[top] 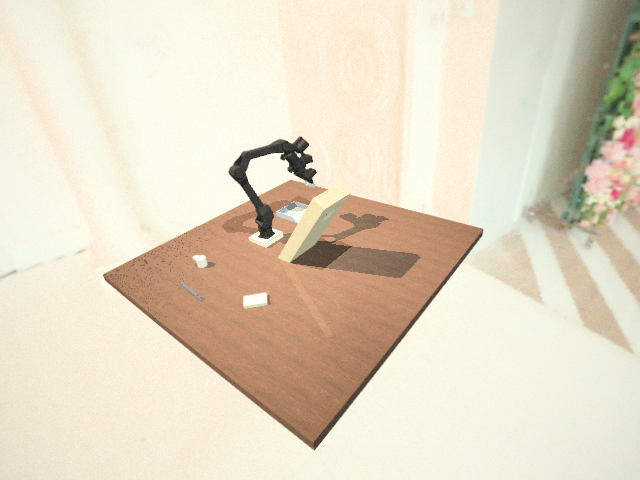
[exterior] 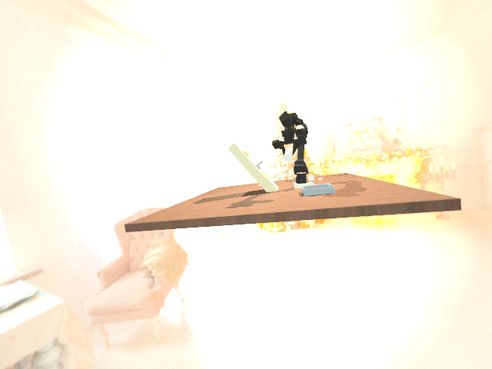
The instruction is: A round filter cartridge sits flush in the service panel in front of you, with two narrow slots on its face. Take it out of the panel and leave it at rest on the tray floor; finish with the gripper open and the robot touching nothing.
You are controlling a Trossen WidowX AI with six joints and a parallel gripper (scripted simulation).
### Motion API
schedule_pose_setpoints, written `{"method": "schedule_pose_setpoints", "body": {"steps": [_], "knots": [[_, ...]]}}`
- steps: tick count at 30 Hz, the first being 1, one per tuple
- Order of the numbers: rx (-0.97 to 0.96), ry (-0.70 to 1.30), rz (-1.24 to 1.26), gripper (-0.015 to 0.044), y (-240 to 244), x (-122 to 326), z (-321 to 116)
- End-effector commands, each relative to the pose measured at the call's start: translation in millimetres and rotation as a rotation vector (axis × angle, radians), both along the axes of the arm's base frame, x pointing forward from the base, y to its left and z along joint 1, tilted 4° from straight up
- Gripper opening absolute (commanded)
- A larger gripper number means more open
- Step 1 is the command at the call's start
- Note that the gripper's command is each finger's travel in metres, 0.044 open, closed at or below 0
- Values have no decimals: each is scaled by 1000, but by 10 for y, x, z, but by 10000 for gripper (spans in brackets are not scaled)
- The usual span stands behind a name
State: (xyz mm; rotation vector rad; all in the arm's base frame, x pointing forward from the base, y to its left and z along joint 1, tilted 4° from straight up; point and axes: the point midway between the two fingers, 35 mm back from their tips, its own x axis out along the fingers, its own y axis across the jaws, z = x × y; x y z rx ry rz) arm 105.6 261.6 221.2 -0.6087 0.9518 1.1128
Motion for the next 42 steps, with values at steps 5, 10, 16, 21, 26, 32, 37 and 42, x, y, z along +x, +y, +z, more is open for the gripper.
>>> {"method": "schedule_pose_setpoints", "body": {"steps": [5, 10, 16, 21, 26, 32, 37, 42], "knots": [[15, 3, 143, 0, 117, -385, -270], [20, 5, 229, 0, 150, -630, -446], [26, 9, 333, 0, 147, -925, -660], [30, 13, 419, 0, 109, -1167, -839], [33, 14, 462, 0, 78, -1283, -927], [33, 15, 462, 0, 106, -1297, -1127], [33, 15, 462, 0, 114, -1312, -1351], [33, 15, 462, 0, 96, -1326, -1569]]}}
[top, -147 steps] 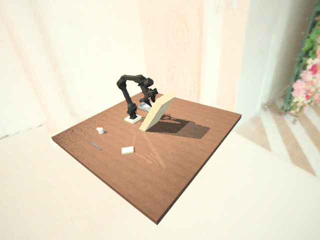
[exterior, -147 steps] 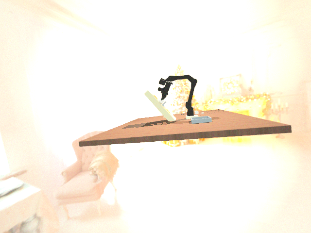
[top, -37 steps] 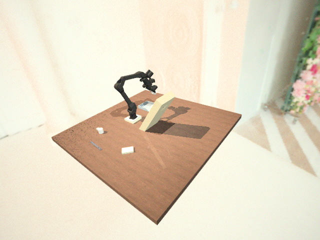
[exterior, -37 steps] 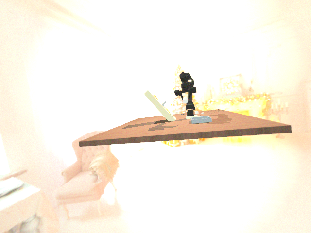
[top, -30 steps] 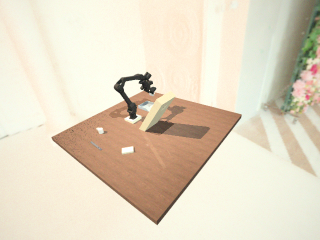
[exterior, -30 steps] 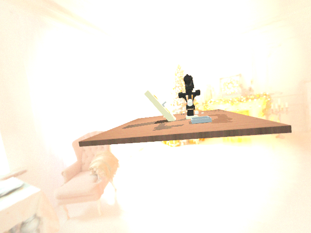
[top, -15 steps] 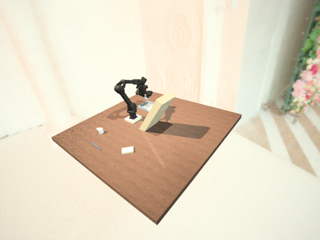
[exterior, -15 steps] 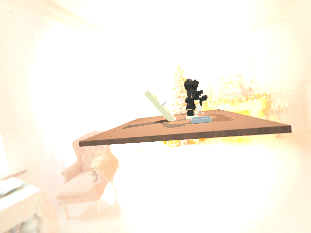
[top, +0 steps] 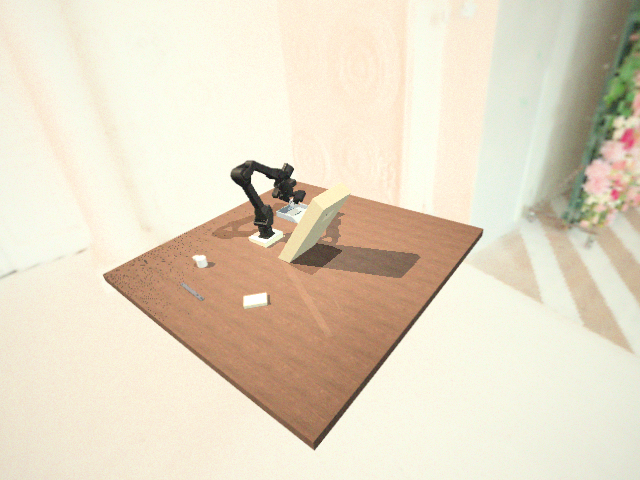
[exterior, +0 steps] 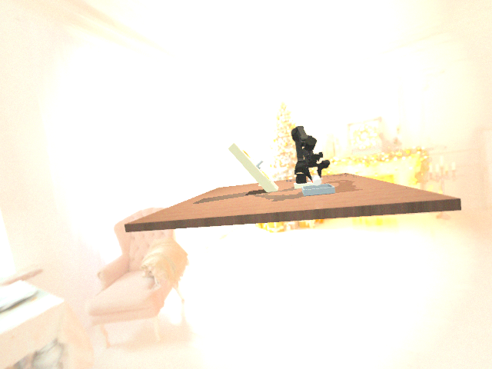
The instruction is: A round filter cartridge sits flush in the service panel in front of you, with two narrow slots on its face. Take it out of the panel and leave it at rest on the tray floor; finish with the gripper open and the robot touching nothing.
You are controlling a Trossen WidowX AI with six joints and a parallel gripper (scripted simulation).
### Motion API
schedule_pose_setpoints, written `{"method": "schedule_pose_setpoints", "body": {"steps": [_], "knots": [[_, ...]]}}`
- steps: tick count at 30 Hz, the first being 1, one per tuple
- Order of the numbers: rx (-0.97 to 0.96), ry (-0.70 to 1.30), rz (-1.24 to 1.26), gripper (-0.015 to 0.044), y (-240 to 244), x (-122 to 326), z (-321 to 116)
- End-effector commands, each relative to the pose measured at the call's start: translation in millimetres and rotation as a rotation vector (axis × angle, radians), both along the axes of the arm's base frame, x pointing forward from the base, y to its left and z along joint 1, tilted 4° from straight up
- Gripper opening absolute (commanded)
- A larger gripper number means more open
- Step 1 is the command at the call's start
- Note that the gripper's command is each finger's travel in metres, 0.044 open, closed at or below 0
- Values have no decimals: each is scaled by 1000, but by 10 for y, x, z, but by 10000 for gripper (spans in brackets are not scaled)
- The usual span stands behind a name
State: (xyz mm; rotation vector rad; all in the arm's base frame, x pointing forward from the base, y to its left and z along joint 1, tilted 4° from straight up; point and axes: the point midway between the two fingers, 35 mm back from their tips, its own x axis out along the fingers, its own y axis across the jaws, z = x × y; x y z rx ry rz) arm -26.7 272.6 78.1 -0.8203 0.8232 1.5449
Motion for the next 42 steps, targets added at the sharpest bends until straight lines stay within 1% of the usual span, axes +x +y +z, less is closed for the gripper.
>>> {"method": "schedule_pose_setpoints", "body": {"steps": [1, 6, 23, 26, 28, 31, 33, 36, 37, 42], "knots": [[0, -2, -4, 0, -21, -6, -181], [0, -2, -4, 0, -32, -10, -244], [-8, 0, 0, 440, -38, -12, -209], [-8, 0, 0, 440, -38, -12, -209], [-8, 0, 0, 440, -24, -7, -120], [-8, -1, 0, 440, -12, 19, 281], [-8, -1, 0, 440, -34, 32, 469], [-8, -1, 0, 440, -39, 34, 493], [10, -2, -5, 440, 11, 30, 408], [10, -2, -5, 440, 11, 30, 408]]}}
